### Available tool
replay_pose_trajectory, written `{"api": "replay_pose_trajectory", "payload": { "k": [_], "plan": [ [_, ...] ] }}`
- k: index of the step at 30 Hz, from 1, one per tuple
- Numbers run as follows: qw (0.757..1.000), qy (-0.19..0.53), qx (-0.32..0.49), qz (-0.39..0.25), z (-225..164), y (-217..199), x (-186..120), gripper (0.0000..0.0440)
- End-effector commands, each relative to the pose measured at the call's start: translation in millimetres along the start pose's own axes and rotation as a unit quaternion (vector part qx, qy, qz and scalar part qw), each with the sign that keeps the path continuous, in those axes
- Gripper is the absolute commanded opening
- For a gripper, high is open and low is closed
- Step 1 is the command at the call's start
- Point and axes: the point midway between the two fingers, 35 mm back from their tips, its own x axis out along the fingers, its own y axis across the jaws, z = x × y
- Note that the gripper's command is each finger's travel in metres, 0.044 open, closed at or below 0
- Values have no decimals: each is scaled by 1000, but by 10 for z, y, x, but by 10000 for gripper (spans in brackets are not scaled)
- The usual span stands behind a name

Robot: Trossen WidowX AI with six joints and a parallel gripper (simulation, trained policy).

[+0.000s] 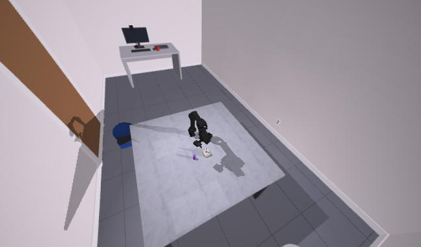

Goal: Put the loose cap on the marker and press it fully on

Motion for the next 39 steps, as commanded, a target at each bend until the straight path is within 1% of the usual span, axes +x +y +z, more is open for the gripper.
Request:
{"api": "replay_pose_trajectory", "payload": {
  "k": [1, 20, 39],
  "plan": [
    [1000, 14, 17, -3, -41, -86, 55, 324],
    [994, 80, 79, -1, -246, -438, 363, 321],
    [981, 150, 124, 16, -485, -643, 743, 316]
  ]
}}
